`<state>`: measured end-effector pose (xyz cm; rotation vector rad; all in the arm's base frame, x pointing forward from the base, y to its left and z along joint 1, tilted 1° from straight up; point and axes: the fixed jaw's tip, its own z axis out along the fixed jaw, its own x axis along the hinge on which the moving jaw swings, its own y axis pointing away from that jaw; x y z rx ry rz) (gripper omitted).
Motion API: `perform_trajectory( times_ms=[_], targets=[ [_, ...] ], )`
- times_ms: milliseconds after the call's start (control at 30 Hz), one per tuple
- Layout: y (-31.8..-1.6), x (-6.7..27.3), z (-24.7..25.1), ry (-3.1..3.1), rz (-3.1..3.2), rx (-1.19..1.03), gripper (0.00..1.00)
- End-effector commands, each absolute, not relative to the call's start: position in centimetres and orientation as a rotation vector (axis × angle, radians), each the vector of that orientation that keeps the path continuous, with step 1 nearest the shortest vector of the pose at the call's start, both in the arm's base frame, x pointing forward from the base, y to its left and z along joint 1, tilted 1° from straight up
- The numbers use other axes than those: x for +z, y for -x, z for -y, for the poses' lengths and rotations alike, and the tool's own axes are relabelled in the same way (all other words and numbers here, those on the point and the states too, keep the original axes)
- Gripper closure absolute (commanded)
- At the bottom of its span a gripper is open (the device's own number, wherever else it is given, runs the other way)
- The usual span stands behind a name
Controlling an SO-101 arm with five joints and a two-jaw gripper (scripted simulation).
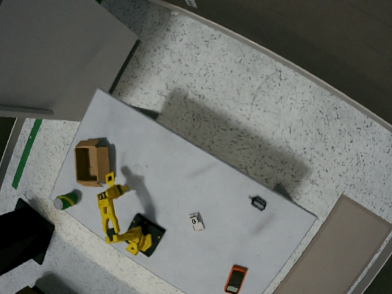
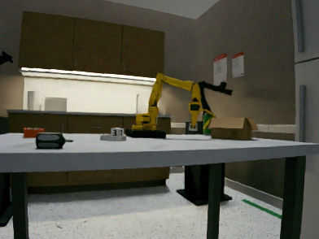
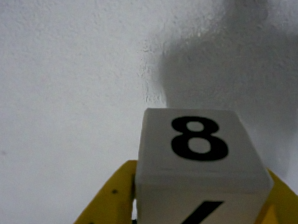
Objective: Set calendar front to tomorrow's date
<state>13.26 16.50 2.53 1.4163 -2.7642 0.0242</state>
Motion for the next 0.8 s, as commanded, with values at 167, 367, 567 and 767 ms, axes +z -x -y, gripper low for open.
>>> perform_trajectory(
  times_ms=[167, 367, 567, 767],
  targets=[
    [-13.34, 3.54, -16.8, -1.43, 2.782, 0.009, 1.0],
    [-13.34, 3.54, -16.79, -1.434, 2.78, 0.009, 1.0],
    [-13.34, 3.54, -16.78, -1.456, 2.769, 0.008, 1.0],
    [-13.34, 3.53, -16.75, -1.488, 2.752, 0.008, 1.0]
  ],
)
